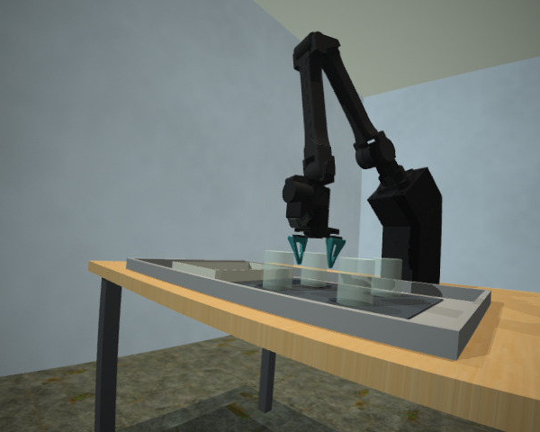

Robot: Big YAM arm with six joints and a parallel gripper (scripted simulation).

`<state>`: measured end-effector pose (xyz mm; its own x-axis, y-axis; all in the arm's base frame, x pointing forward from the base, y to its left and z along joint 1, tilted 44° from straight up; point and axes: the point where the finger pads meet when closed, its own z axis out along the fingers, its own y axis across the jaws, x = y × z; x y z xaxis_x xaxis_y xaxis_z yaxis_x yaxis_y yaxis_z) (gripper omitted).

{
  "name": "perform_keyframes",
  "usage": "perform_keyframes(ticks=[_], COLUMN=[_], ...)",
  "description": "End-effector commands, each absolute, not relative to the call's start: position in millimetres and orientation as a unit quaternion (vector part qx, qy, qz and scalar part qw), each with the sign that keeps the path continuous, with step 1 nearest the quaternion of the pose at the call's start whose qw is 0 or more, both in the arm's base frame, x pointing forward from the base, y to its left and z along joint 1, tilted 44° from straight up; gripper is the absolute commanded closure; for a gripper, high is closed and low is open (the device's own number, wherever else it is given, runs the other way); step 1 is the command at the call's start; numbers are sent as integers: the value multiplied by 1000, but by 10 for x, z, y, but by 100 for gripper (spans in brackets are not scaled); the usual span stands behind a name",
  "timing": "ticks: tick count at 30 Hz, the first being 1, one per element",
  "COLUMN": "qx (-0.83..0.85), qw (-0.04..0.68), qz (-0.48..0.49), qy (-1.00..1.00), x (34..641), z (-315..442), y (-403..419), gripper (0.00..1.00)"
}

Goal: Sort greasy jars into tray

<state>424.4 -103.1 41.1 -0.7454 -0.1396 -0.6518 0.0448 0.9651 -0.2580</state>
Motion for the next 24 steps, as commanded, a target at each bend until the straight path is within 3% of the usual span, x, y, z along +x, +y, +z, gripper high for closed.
perform_keyframes(ticks=[1,4,5,18,19,24], qx=[-24,-24,-24,-24,-24,-24], qw=[347,347,347,347,347,347], qz=[-131,-131,-131,-131,-131,-131], qy=[928,928,928,928,928,928], x=[4192,4192,4192,4192,4192,4192], z=[303,303,303,303,303,303], y=[-1086,-1086,-1086,-1086,-1086,-1086], gripper=[0,0,27,27,100,100])
